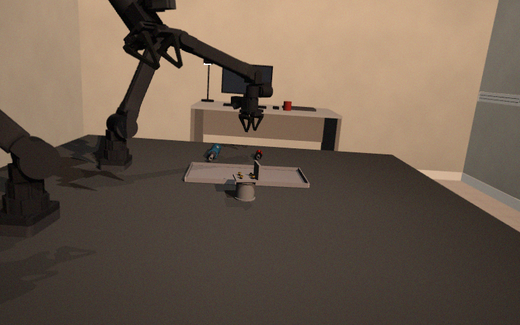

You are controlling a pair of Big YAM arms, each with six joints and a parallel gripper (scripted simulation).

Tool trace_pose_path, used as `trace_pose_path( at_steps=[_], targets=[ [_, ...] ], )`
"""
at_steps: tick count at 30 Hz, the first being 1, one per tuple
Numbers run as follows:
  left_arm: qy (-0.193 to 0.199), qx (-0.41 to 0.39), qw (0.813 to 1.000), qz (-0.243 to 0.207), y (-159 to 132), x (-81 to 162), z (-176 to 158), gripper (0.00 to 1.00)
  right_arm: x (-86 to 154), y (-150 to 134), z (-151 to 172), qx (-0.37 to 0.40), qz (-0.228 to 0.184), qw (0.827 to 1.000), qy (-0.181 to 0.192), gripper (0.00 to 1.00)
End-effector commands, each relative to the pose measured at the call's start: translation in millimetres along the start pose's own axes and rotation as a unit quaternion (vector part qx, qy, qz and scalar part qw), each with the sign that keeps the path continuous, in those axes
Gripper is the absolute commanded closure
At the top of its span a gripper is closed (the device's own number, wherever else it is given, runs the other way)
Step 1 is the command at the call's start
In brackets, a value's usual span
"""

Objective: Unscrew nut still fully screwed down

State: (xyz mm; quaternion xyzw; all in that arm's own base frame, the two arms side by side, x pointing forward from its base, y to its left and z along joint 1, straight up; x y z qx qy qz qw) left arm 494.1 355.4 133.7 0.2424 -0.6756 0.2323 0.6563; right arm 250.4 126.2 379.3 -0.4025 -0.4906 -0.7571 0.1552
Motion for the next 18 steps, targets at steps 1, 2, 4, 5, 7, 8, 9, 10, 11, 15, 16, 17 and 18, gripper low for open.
trace_pose_path(
  at_steps=[1,2,4,5,7,8,9,10,11,15,16,17,18],
  targets=[
    [-0.024,-0.032,0.999,0.002,5,18,1,0.35,11,10,5,-0.010,-0.007,1.000,0.014,0.00],
    [-0.024,-0.040,0.999,0.002,9,18,4,0.35,11,10,5,-0.010,-0.007,1.000,0.014,0.00],
    [-0.023,-0.059,0.998,0.002,10,17,10,0.35,11,10,5,-0.010,-0.007,1.000,0.014,0.00],
    [-0.023,-0.069,0.997,0.002,11,16,14,0.35,11,10,5,-0.010,-0.007,1.000,0.014,0.00],
    [-0.022,-0.088,0.996,0.001,13,15,20,0.35,11,10,5,-0.010,-0.007,1.000,0.014,0.00],
    [-0.021,-0.098,0.995,0.001,14,15,23,0.35,11,10,5,-0.010,-0.007,1.000,0.014,0.00],
    [-0.021,-0.108,0.994,0.001,14,15,27,0.35,11,10,5,-0.010,-0.007,1.000,0.014,0.00],
    [-0.020,-0.117,0.993,0.001,15,14,30,0.35,11,10,5,-0.010,-0.007,1.000,0.014,0.00],
    [-0.020,-0.127,0.992,0.001,16,14,33,0.35,11,10,5,-0.010,-0.007,1.000,0.014,0.00],
    [-0.049,-0.131,0.990,-0.002,11,36,14,0.35,11,10,5,-0.010,-0.007,1.000,0.014,0.00],
    [-0.049,-0.131,0.990,-0.002,11,36,14,0.35,11,10,5,-0.010,-0.007,1.000,0.014,0.00],
    [-0.020,-0.140,0.990,0.001,13,13,37,0.35,11,10,5,-0.010,-0.007,1.000,0.014,0.00],
    [-0.019,-0.147,0.989,0.000,16,12,40,0.35,11,10,5,-0.010,-0.007,1.000,0.014,0.00]
  ],
)
Point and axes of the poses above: on each arm, the point where the finger pads meet when closed, its own x axis back along the fingers, its own z axis across the jaws, y = z × x, the point moved 4 cm from there along x, back along the fingers, and after that the axes turned 12 degrees about -x, right-handed, at the moved point
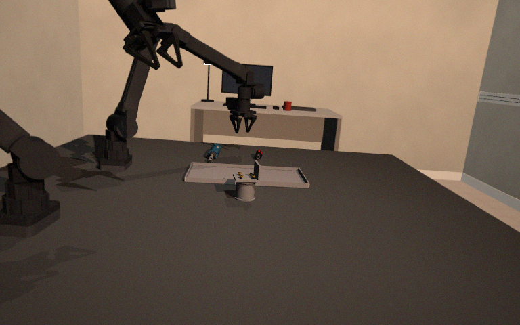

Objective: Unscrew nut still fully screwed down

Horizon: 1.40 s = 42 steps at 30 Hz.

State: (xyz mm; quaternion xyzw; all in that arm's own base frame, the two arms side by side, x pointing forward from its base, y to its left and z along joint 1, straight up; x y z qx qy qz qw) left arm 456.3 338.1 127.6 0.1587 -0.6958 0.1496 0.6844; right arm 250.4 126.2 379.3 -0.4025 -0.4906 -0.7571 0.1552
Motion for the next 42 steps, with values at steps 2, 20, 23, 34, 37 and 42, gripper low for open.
trace_pose_path(
  at_steps=[2,20,23,34,37,42],
  targets=[
    [-0.023,-0.044,0.999,-0.004,7,16,9,0.35,11,10,5,-0.010,-0.007,1.000,0.014,0.00],
    [-0.017,-0.170,0.985,-0.004,4,6,56,0.35,11,10,5,-0.010,-0.007,1.000,0.014,0.00],
    [-0.016,-0.199,0.980,-0.004,4,4,68,0.35,11,10,5,-0.010,-0.007,1.000,0.014,0.00],
    [-0.013,-0.256,0.967,-0.004,1,-2,91,0.35,11,10,5,-0.010,-0.007,1.000,0.014,0.00],
    [-0.012,-0.284,0.959,-0.003,0,-5,103,0.35,11,10,5,-0.010,-0.007,1.000,0.014,0.00],
    [-0.010,-0.330,0.944,-0.002,-2,-10,122,0.35,11,10,5,-0.010,-0.007,1.000,0.014,0.00]
  ],
)
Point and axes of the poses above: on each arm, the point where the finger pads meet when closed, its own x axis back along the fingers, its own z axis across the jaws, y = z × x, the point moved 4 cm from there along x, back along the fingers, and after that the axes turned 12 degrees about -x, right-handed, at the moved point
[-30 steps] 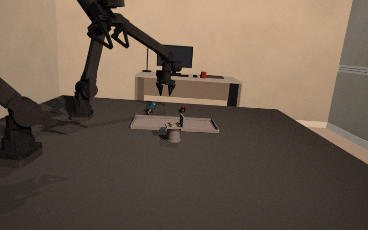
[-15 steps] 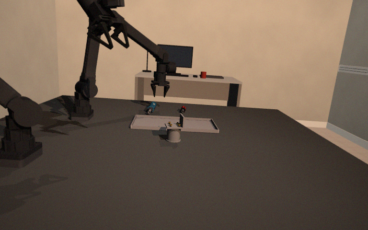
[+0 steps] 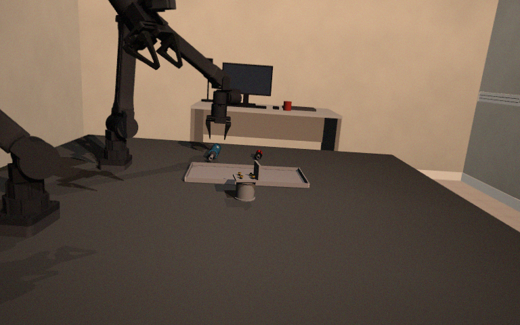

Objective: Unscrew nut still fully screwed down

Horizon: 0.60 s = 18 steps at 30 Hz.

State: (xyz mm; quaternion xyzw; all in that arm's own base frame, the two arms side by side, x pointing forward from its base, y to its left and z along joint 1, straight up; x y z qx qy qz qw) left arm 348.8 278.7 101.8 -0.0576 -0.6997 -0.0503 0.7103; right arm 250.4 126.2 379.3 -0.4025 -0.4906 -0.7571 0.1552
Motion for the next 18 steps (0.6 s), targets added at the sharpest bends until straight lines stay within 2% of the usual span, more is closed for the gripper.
trace_pose_path(
  at_steps=[1,3,5,7,10,18],
  targets=[
    [-0.020,-0.050,0.998,-0.020,3,12,6,0.35,11,10,5,-0.010,-0.007,1.000,0.014,0.00],
    [-0.020,-0.060,0.998,-0.020,0,11,9,0.35,11,10,5,-0.010,-0.007,1.000,0.014,0.00],
    [-0.037,-0.063,0.996,-0.041,14,30,-6,0.35,11,10,5,-0.010,-0.007,1.000,0.014,0.00],
    [-0.037,-0.063,0.996,-0.041,14,30,-6,0.35,11,10,5,-0.010,-0.007,1.000,0.014,0.00],
    [-0.023,-0.065,0.997,-0.024,10,12,-3,0.35,11,10,5,-0.010,-0.007,1.000,0.014,0.00],
    [-0.029,-0.070,0.997,-0.032,14,19,-7,0.35,11,10,5,-0.010,-0.007,1.000,0.014,0.00]
  ],
)
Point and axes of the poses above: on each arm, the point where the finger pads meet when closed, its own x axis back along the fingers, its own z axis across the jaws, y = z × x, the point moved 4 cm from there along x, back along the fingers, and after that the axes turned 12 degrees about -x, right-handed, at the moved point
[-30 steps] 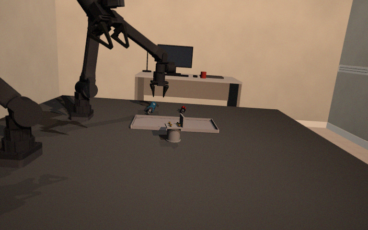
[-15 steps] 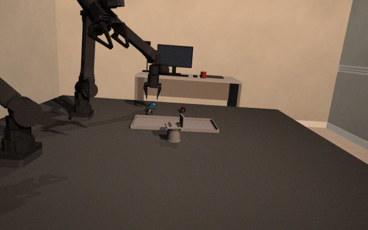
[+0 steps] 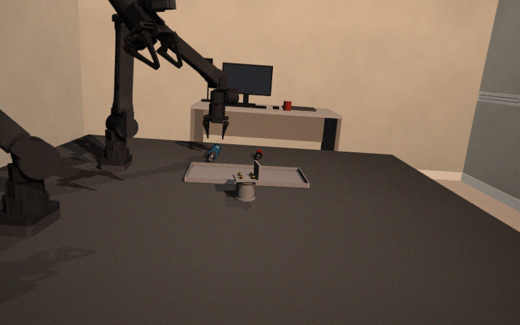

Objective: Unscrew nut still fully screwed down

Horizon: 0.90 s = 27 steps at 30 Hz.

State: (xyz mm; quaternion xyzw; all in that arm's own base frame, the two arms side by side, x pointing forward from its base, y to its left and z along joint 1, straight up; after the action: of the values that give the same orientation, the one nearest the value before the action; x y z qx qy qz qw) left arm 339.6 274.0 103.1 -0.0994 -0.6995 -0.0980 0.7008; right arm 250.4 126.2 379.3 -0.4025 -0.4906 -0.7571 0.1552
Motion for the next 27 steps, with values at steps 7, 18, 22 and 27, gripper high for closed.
trace_pose_path(
  at_steps=[7,18,22,27],
  targets=[
    [-0.021,-0.006,0.999,-0.028,21.7,17.2,-11.7,0.35,10.8,10.0,5.4,-0.010,-0.007,1.000,0.014,0.07],
    [-0.021,-0.005,0.999,-0.028,21.7,17.2,-11.6,0.35,10.8,10.0,5.4,-0.010,-0.007,1.000,0.014,0.07],
    [-0.021,-0.005,0.999,-0.028,21.7,17.2,-11.6,0.35,10.8,10.0,5.4,-0.010,-0.007,1.000,0.014,0.07],
    [-0.021,-0.005,0.999,-0.028,21.7,17.2,-11.6,0.35,10.8,10.0,5.4,-0.010,-0.007,1.000,0.014,0.14]
  ],
)
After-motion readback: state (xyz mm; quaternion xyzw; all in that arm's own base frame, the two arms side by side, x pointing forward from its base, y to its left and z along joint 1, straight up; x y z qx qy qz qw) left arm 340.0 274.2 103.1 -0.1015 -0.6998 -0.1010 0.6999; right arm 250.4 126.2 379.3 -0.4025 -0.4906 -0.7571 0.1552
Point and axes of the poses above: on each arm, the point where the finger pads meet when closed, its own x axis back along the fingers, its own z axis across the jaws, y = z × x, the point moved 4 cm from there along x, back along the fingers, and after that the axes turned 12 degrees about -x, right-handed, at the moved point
